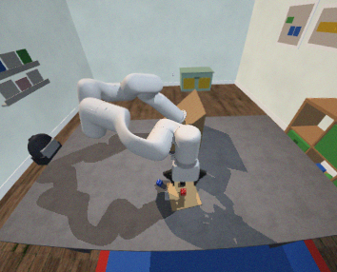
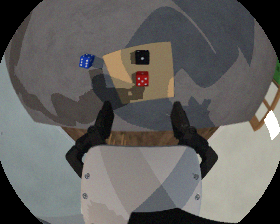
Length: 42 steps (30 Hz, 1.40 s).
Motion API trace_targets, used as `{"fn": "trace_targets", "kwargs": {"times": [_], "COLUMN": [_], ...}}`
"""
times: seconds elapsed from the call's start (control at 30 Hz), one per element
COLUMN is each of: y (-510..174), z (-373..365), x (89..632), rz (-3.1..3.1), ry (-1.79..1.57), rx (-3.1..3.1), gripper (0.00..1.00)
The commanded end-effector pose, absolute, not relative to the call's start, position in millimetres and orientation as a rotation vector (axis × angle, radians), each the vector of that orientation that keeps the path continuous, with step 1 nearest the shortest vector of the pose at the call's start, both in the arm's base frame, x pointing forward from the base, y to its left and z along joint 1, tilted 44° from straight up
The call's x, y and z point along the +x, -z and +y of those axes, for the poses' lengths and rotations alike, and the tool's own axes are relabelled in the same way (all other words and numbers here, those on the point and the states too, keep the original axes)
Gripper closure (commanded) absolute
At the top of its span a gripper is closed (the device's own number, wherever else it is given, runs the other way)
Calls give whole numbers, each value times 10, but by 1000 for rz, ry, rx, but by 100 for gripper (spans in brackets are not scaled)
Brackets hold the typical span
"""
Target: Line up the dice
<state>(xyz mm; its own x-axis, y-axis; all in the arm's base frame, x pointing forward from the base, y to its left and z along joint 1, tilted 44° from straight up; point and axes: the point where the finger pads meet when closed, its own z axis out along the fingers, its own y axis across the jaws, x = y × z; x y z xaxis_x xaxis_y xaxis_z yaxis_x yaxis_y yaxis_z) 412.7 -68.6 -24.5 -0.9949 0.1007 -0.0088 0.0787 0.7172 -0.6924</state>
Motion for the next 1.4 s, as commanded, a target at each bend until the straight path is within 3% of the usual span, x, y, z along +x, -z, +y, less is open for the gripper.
{"fn": "trace_targets", "kwargs": {"times": [0.0,0.47,1.37], "y": [234,219,-89], "z": [-666,-681,-1013], "x": [4140,4136,3986], "rz": [-2889,-2898,-2900], "ry": [-1159,-1163,-1175], "rx": [-148,-195,-1329], "gripper": [0,0,0]}}
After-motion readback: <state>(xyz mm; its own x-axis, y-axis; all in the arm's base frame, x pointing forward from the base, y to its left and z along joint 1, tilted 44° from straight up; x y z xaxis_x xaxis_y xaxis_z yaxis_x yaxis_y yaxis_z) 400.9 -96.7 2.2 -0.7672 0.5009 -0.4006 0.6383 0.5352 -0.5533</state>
